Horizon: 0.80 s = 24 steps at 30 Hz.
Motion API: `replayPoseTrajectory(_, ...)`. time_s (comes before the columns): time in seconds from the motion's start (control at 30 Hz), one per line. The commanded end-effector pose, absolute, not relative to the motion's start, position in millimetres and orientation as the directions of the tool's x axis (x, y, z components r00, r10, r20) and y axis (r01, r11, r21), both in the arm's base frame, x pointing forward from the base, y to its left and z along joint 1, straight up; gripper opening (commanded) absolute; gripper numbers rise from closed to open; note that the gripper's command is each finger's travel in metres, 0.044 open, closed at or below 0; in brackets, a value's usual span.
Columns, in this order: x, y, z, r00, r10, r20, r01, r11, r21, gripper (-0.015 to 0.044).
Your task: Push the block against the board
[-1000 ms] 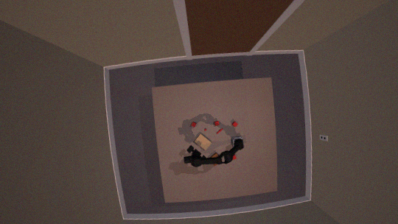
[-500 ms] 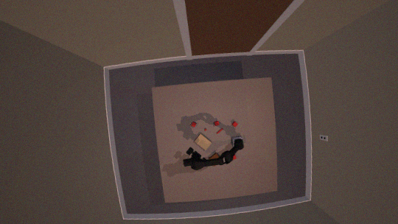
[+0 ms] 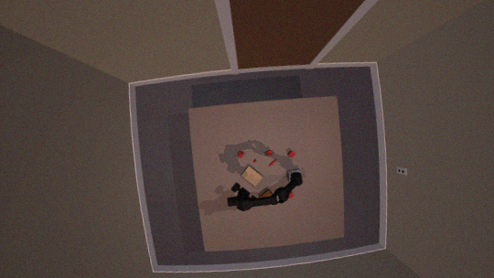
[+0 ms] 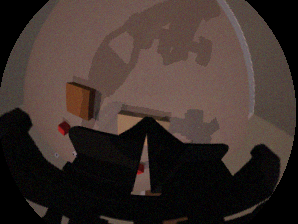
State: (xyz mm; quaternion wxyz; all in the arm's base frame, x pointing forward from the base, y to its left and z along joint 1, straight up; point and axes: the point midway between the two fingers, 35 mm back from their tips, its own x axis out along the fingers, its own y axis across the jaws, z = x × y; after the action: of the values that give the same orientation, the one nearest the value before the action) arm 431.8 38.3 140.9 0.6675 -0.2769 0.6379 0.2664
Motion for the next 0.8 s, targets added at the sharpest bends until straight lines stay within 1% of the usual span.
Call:
replayPoseTrajectory(0.0,431.4,37.9,141.4,0.043,-0.001,-0.999,-0.707,0.707,-0.031,0.0000)
replayPoseTrajectory(0.43,431.2,39.7,140.9,0.044,0.003,-0.999,-0.713,0.701,-0.030,0.0000)
replayPoseTrajectory(0.77,390.2,112.1,128.6,0.040,0.010,-0.999,-0.897,0.440,-0.031,0.0000)
